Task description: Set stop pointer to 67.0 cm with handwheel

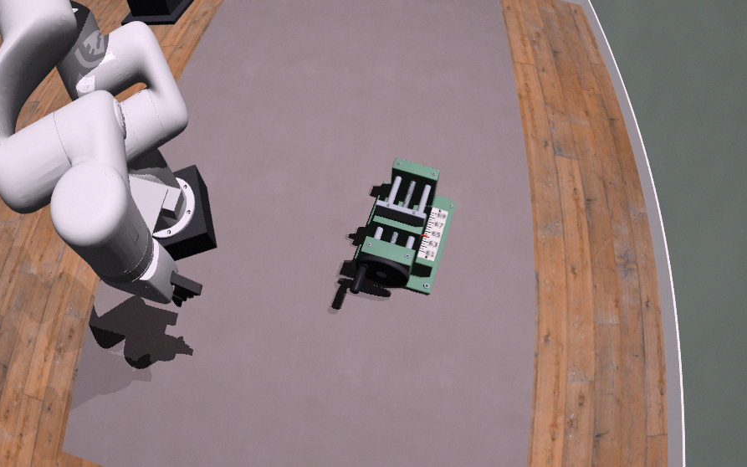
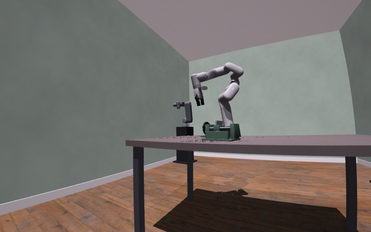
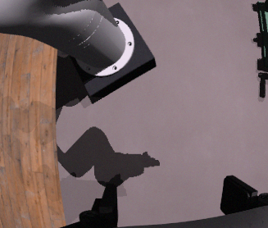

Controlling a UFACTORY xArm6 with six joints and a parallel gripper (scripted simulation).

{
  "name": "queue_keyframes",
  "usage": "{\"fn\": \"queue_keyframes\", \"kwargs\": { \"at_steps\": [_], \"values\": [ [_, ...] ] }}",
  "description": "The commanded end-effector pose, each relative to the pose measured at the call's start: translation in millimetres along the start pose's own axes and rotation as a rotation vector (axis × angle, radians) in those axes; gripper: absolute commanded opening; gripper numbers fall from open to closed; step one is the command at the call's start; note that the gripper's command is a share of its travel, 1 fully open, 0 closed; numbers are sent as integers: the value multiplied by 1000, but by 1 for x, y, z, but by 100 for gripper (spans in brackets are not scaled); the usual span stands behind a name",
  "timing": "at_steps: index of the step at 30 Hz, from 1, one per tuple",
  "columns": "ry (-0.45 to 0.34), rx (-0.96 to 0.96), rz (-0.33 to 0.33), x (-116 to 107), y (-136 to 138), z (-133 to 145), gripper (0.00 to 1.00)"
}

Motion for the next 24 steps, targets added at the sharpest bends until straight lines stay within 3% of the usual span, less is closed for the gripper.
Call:
{"fn": "queue_keyframes", "kwargs": {
  "at_steps": [1,24],
  "values": [
    [-2,0,3,-1,0,0,100],
    [-2,0,3,-11,-2,0,100]
  ]
}}
Point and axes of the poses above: the point where the finger pads meet when closed, its own x axis out along the fingers, its own y axis across the jaws, z = x × y, the point moved 9 cm from there along -x, back along the fingers, and after that the axes turned 12 degrees about x, right-handed, at the moved point
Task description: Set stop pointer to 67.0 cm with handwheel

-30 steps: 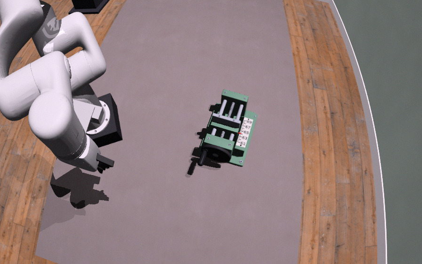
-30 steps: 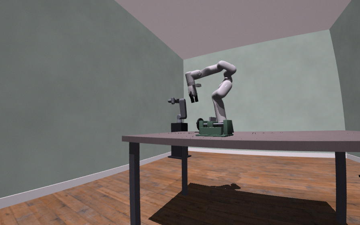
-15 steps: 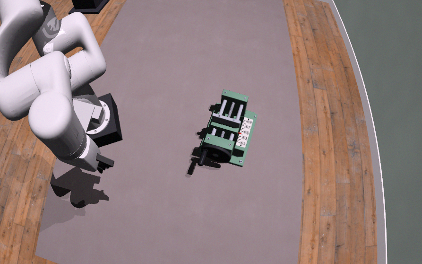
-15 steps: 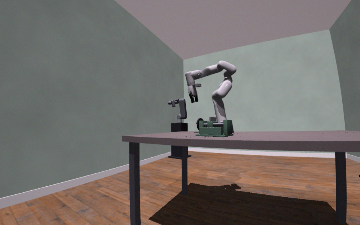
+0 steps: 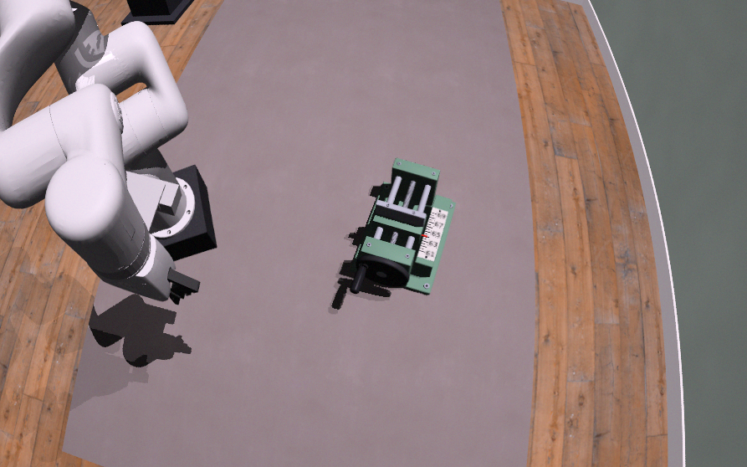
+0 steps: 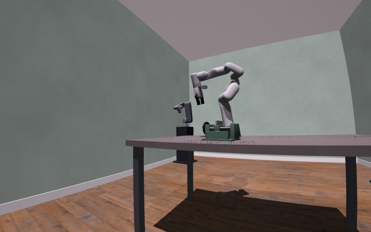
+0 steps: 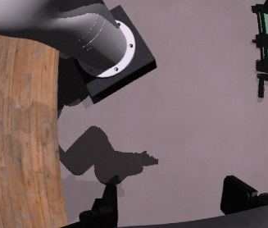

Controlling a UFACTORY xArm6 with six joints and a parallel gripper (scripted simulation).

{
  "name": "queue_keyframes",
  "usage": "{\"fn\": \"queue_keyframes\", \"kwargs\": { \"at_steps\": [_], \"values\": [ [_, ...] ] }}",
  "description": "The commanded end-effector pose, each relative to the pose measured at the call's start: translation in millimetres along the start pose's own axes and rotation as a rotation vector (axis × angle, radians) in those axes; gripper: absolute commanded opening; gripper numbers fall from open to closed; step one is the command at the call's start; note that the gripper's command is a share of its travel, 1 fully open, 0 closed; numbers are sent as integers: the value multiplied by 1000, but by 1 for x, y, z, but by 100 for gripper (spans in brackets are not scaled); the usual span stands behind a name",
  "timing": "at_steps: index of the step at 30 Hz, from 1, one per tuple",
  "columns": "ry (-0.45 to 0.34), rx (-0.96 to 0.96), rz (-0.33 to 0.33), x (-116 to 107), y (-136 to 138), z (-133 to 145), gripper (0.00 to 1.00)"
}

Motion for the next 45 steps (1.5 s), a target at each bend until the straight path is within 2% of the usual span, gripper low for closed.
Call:
{"fn": "queue_keyframes", "kwargs": {
  "at_steps": [1,17,22,25,29,31,34,37,39,42,45],
  "values": [
    [-2,0,3,-4,0,0,100],
    [-3,-6,4,-8,-1,0,100],
    [-10,-99,9,-7,7,-1,100],
    [-21,-232,16,-6,19,-4,100],
    [-45,-508,29,-3,43,-11,100],
    [-45,-508,29,-3,43,-11,100],
    [-70,-780,38,0,66,-22,100],
    [-80,-880,40,1,75,-26,100],
    [-103,-1091,44,4,92,-36,100],
    [-115,-1202,45,6,101,-42,100],
    [-141,-1427,46,10,119,-56,100]
  ]
}}
Point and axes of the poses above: the point where the finger pads meet when closed, its own x axis out along the fingers, its own y axis across the jaws, z = x × y, the point moved 9 cm from there along -x, back along the fingers, and after that the axes turned 12 degrees about x, right-handed, at the moved point
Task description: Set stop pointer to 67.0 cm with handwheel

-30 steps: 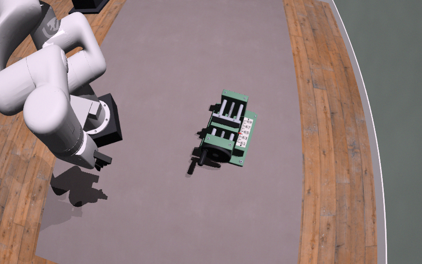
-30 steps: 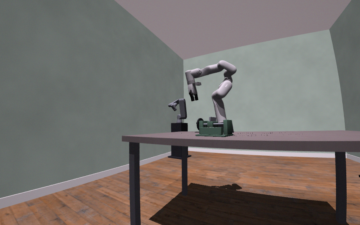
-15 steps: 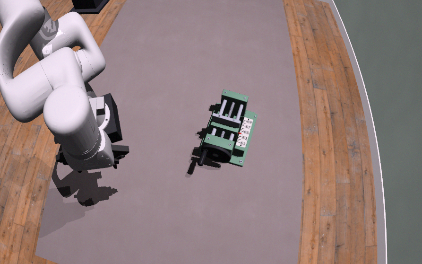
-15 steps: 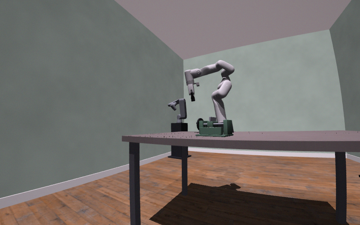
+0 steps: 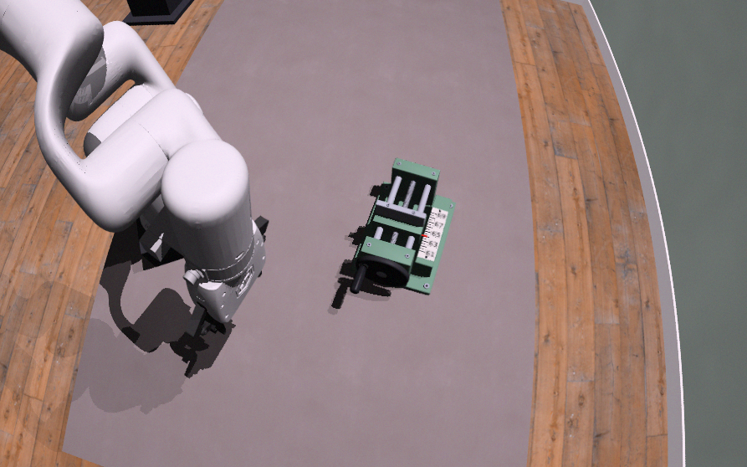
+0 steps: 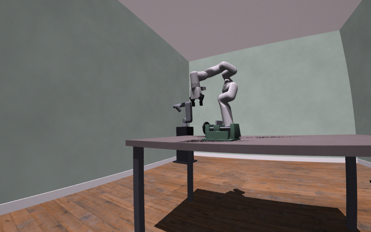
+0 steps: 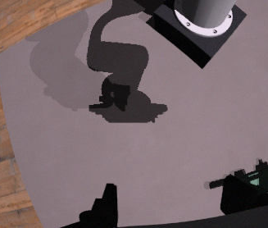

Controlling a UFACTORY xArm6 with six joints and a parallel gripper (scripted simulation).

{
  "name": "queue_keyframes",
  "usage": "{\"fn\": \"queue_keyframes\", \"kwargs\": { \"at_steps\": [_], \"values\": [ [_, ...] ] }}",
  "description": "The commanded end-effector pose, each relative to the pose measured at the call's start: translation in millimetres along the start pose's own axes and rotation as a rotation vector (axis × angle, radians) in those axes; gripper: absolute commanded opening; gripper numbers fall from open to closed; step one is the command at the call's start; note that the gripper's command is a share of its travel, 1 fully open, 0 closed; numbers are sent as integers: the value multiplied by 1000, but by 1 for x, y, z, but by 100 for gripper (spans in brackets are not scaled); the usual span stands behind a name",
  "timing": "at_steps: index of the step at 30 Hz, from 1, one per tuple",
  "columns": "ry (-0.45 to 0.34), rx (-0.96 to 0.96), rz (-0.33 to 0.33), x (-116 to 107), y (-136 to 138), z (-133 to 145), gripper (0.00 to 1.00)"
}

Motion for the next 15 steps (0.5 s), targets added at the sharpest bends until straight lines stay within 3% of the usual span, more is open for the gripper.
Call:
{"fn": "queue_keyframes", "kwargs": {
  "at_steps": [1,3,4,9,11,15],
  "values": [
    [-29,-277,8,5,23,17,100],
    [-29,-277,8,5,23,17,100],
    [-42,-409,6,7,33,22,100],
    [-64,-632,1,12,54,31,100],
    [-84,-840,-6,17,75,38,100],
    [-104,-1040,-15,21,95,43,100]
  ]
}}
Point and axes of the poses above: the point where the finger pads meet when closed, its own x axis out along the fingers, its own y axis across the jaws, z = x × y, the point moved 9 cm from there along -x, back along the fingers, and after that the axes turned 12 degrees about x, right-handed, at the moved point
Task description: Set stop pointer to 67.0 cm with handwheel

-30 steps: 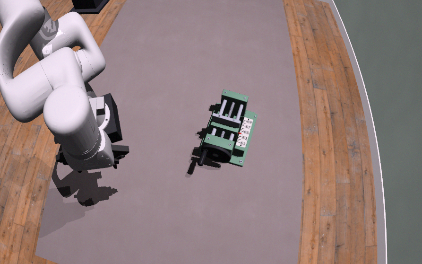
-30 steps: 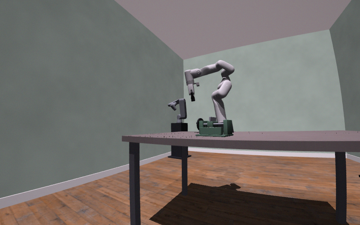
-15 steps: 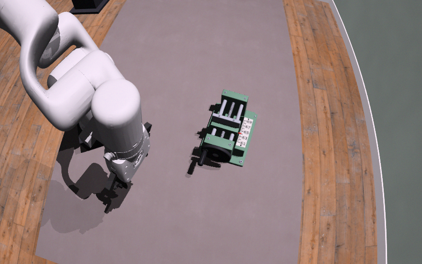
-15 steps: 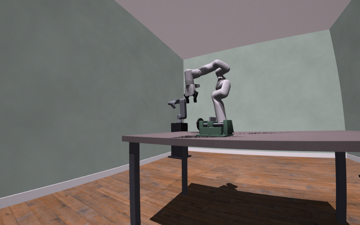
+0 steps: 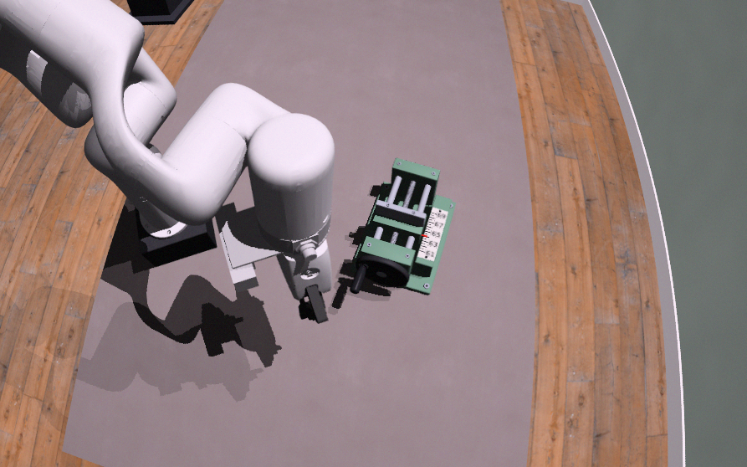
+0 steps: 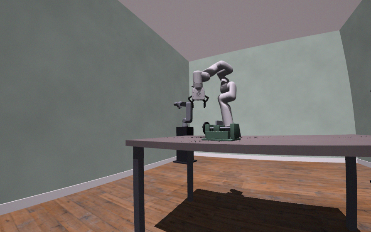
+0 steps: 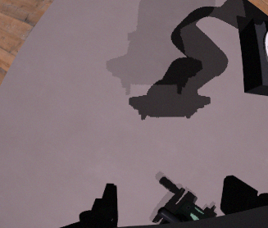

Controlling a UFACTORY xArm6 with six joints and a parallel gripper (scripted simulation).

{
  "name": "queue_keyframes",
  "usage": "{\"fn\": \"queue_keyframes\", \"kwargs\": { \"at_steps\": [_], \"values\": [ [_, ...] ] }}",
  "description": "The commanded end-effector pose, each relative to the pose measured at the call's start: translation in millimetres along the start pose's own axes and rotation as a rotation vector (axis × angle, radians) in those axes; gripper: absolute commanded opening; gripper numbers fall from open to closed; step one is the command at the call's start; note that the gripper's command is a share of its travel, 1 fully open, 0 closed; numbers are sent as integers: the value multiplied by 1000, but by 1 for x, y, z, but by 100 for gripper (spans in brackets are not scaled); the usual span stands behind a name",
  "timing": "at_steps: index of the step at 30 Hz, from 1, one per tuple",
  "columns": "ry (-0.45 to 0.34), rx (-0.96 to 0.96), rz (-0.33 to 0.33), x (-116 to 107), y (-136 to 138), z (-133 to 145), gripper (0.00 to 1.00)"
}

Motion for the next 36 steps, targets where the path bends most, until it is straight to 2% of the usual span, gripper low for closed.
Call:
{"fn": "queue_keyframes", "kwargs": {
  "at_steps": [1,2,3,5,10,14,31,32,36],
  "values": [
    [-31,-254,-5,6,9,24,100],
    [-31,-254,-5,6,9,24,100],
    [-38,-339,-10,8,14,32,100],
    [-38,-339,-10,8,14,32,100],
    [-63,-666,-31,18,34,60,100],
    [-73,-802,-42,21,44,72,100],
    [-77,-847,-45,23,47,76,100],
    [-77,-847,-45,23,47,76,57],
    [-76,-848,-43,22,54,82,57]
  ]
}}
Point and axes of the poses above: the point where the finger pads meet when closed, its own x axis out along the fingers, its own y axis across the jaws, z = x × y, the point moved 9 cm from there along -x, back along the fingers, and after that the axes turned 12 degrees about x, right-handed, at the moved point
